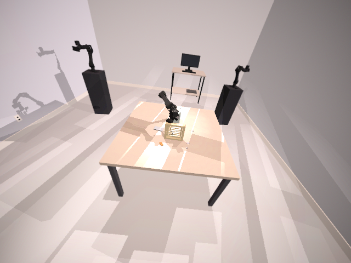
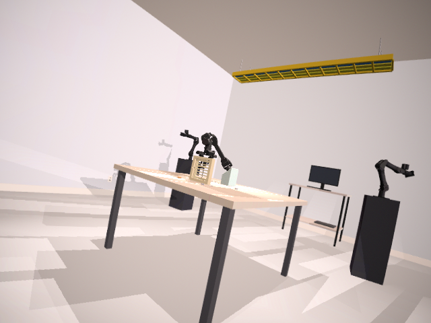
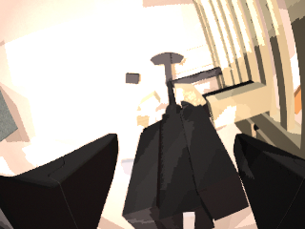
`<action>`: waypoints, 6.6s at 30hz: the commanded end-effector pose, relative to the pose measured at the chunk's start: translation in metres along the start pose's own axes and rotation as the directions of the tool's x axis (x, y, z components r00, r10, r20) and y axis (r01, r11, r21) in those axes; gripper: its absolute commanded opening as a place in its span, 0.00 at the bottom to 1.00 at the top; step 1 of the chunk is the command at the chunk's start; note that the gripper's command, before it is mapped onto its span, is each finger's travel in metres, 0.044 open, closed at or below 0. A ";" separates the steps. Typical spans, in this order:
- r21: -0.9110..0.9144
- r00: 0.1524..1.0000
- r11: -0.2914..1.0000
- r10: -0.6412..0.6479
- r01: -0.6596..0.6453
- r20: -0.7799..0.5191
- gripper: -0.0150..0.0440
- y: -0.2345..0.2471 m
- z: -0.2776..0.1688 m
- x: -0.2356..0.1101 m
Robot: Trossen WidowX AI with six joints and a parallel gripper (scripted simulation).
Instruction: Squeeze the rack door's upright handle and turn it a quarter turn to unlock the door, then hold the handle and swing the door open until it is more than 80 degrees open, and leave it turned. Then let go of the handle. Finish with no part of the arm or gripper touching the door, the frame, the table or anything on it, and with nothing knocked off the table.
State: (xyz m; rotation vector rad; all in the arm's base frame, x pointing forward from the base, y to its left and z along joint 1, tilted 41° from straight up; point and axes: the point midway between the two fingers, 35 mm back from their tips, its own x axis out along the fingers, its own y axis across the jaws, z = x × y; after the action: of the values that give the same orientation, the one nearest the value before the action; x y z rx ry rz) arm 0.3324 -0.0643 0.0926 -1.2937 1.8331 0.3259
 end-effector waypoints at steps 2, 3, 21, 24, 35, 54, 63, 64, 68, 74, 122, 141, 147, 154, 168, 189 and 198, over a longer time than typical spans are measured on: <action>-0.261 1.000 0.965 0.000 0.000 0.001 0.75 0.000 0.000 0.000; -0.309 1.000 0.951 0.000 0.000 0.001 0.75 0.000 0.000 0.000; -0.468 1.000 0.884 0.000 0.000 0.001 0.44 0.000 0.000 0.000; -0.468 1.000 0.884 0.000 0.000 0.001 0.37 0.000 0.000 0.000; -0.465 1.000 0.885 0.000 0.000 0.001 0.29 0.000 0.000 0.000; -0.135 1.000 0.991 0.001 -0.001 0.002 0.29 0.017 0.003 0.000; 0.023 1.000 1.000 0.002 -0.002 0.002 0.29 0.030 0.007 0.000; 0.039 1.000 0.999 0.002 -0.002 0.002 0.29 0.031 0.007 0.000; 0.104 1.000 0.995 0.002 -0.002 0.002 0.29 0.038 0.010 0.000; 0.197 1.000 0.980 0.002 -0.003 0.002 0.29 0.048 0.014 0.000; 0.784 1.000 0.621 0.005 -0.008 0.006 0.29 0.119 0.081 -0.001; 0.933 1.000 0.359 0.006 -0.010 0.009 0.29 0.133 0.123 -0.001; 0.966 1.000 0.257 0.006 -0.011 0.010 0.29 0.135 0.138 -0.002; 0.989 1.000 0.147 0.005 -0.011 0.011 0.29 0.135 0.155 -0.002; 0.990 1.000 0.138 0.005 -0.011 0.011 0.29 0.135 0.156 -0.002; 0.990 1.000 0.137 0.004 -0.012 0.012 0.75 0.134 0.157 -0.011; 0.990 1.000 0.138 0.004 -0.013 0.012 0.75 0.134 0.157 -0.024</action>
State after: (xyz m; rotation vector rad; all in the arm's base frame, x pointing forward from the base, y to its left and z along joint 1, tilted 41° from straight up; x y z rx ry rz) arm 0.2950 0.1042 -0.0216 -0.2497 1.4462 -0.8528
